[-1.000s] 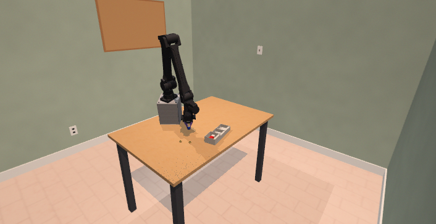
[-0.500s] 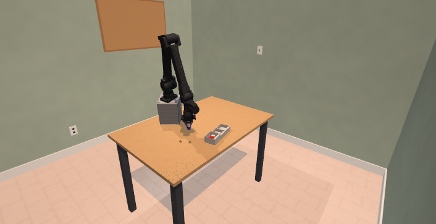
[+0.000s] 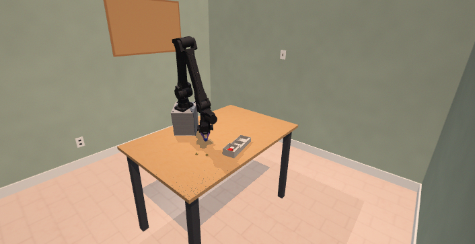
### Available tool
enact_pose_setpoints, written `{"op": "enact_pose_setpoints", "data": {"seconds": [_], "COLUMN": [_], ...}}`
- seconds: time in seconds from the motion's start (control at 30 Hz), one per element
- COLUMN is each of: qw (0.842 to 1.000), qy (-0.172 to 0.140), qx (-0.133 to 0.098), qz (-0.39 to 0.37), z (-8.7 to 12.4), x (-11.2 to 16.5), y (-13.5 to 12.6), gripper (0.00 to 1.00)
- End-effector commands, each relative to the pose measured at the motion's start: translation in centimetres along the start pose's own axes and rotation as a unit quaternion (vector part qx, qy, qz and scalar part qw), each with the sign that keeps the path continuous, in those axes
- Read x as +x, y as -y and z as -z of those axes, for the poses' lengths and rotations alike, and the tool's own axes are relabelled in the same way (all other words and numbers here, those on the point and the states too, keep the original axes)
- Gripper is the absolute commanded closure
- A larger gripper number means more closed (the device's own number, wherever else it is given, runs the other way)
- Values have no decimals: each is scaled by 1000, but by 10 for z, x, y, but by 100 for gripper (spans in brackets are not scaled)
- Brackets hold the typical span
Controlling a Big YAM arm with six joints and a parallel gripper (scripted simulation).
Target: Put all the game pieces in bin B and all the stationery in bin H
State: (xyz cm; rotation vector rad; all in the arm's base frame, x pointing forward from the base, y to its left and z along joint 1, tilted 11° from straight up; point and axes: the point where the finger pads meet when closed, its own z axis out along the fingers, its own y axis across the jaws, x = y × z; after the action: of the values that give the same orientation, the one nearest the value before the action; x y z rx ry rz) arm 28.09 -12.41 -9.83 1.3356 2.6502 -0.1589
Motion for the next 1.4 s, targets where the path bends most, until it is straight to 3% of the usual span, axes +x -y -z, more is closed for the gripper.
{"op": "enact_pose_setpoints", "data": {"seconds": [0.0, 0.37, 0.43, 0.67, 1.17, 1.23, 1.37], "qw": [1000, 1000, 1000, 1000, 1000, 1000, 1000], "qy": [8, 8, 7, 9, 4, 4, 5], "qx": [-3, -3, -2, -3, -2, -2, -3], "qz": [-1, -1, 0, -3, 1, 1, 1], "z": [4, 4, 15, 17, 12, 12, 12], "x": [-7, -7, -2, -6, -8, -8, -9], "y": [-5, -5, -5, -5, -102, -102, -127], "gripper": [89, 89, 89, 89, 89, 89, 89]}}
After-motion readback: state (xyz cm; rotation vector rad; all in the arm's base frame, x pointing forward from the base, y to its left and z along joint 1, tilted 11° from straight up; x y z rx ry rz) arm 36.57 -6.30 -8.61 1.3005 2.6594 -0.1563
